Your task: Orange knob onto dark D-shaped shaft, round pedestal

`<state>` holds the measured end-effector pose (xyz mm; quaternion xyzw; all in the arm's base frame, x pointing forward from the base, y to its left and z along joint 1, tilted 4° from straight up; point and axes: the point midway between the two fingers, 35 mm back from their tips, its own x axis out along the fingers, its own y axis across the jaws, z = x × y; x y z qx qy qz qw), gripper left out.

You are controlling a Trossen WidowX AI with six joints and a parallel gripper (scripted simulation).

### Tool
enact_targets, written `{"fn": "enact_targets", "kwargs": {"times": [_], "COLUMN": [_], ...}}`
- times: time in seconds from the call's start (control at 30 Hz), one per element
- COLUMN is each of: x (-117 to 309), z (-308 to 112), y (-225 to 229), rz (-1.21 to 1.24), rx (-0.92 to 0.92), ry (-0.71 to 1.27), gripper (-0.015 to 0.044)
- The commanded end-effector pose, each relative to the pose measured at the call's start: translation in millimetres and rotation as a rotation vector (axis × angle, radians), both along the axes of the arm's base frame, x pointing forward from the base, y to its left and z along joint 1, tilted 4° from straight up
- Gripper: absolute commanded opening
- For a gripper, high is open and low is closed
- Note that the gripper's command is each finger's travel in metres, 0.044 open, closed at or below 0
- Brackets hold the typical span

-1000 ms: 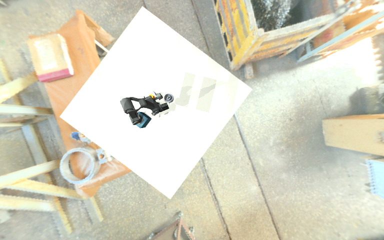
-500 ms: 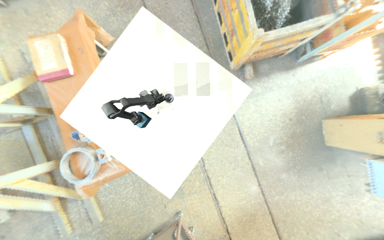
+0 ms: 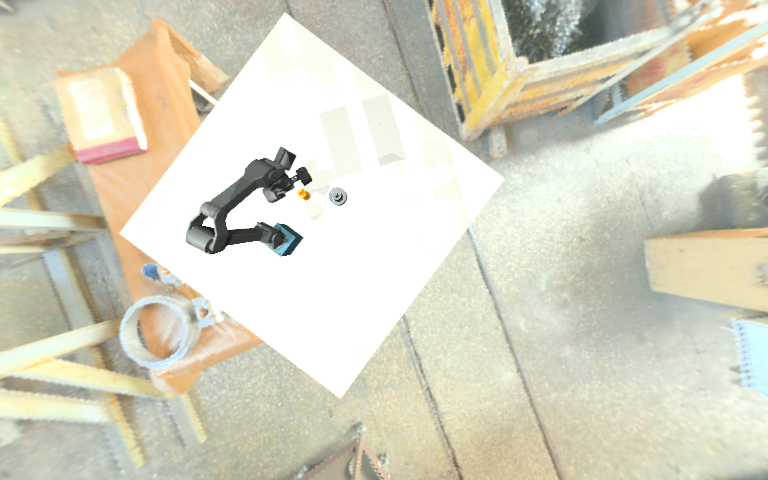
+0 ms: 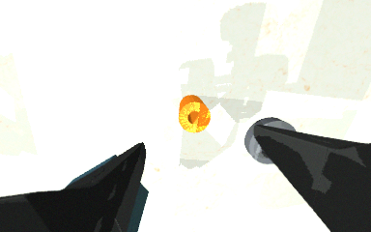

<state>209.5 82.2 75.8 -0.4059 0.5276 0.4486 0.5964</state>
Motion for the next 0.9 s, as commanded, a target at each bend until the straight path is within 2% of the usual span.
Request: {"fn": "enact_targets", "kwargs": {"times": [0.0, 0.2, 0.5, 0.57, 0.87], "x": [0.4, 0.3, -0.1, -0.2, -0.2], "z": [3.1, 3.0, 1.5, 1.2, 1.2], "y": [-2.2, -2.3, -3.1, -3.2, -3.3], "rz": [-0.015, -0.074, -0.904, -1.023, -1.038], "rx": [-0.031, -0.028, 0.015, 0.021, 0.022], "ry": [-0.014, -0.008, 0.069, 0.080, 0.082], "gripper": [0.0440, 0.0440, 0.0440, 0.0440, 0.0440]}}
